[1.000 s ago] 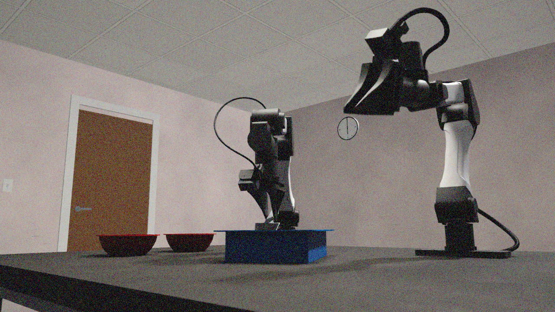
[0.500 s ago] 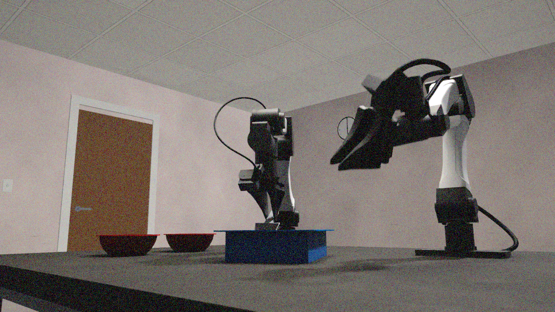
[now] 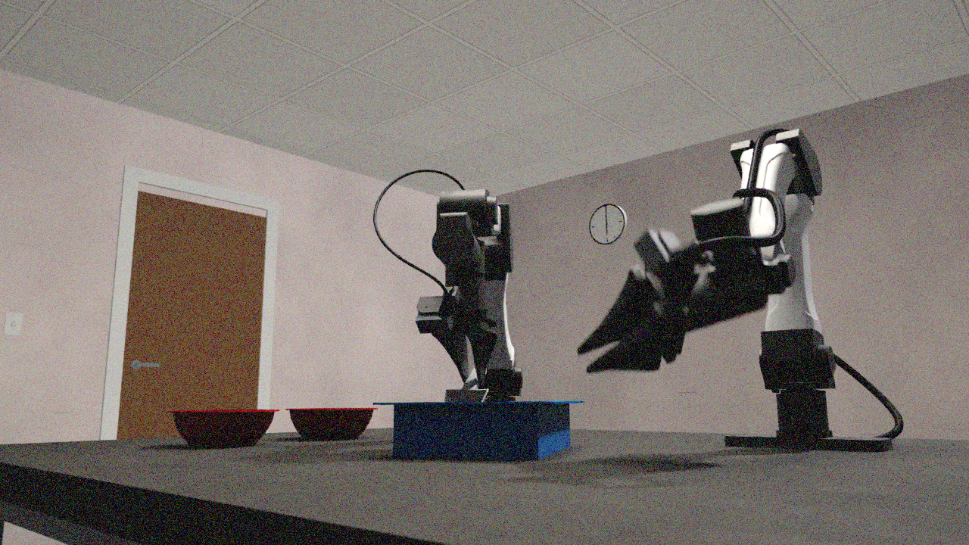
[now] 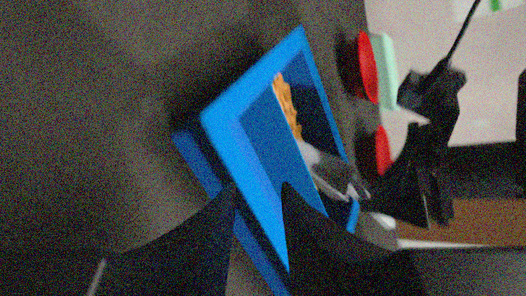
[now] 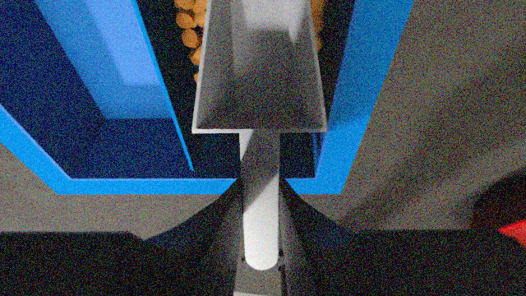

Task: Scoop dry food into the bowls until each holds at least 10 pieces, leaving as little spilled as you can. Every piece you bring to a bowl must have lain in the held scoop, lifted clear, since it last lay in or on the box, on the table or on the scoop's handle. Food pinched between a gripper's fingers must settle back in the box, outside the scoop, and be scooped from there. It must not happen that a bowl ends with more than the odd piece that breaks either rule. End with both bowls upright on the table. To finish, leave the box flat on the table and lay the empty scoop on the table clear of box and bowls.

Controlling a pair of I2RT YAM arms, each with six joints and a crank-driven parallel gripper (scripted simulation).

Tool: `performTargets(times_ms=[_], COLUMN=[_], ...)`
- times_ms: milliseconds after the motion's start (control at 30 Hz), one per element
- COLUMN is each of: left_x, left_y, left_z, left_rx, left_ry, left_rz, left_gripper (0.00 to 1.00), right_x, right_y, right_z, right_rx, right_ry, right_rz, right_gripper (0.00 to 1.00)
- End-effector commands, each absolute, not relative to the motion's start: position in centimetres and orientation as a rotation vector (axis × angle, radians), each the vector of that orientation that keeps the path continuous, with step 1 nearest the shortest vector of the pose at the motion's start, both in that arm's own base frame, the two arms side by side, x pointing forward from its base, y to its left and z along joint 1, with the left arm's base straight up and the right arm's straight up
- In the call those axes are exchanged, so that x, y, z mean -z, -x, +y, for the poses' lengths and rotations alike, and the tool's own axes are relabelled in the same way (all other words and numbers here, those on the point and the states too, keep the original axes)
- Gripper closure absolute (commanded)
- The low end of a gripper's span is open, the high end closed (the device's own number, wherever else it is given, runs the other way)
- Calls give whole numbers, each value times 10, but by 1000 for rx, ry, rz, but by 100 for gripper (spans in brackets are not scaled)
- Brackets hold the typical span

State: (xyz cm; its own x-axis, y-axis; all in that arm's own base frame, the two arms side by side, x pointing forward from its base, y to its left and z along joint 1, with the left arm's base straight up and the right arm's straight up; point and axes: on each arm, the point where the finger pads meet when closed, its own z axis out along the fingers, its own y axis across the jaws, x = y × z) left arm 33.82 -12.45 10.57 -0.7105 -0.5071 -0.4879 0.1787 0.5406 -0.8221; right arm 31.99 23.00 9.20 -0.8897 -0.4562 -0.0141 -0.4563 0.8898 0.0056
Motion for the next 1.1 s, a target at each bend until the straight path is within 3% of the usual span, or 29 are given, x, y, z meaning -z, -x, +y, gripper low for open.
performTargets(times_ms=[0,500,1067], left_x=[-121,-81,-70], left_y=[-334,-242,-250], left_z=[-133,-157,-161], left_rx=[1332,1825,1772], left_ry=[230,447,490], left_rz=[1978,2155,2178], left_gripper=[73,73,73], right_x=[-121,-121,-121], right_y=[-327,-327,-327], right_z=[236,236,236], right_rx=[-57,-57,-57], right_ry=[715,715,715], right_rz=[2953,2953,2953], right_gripper=[100,100,100])
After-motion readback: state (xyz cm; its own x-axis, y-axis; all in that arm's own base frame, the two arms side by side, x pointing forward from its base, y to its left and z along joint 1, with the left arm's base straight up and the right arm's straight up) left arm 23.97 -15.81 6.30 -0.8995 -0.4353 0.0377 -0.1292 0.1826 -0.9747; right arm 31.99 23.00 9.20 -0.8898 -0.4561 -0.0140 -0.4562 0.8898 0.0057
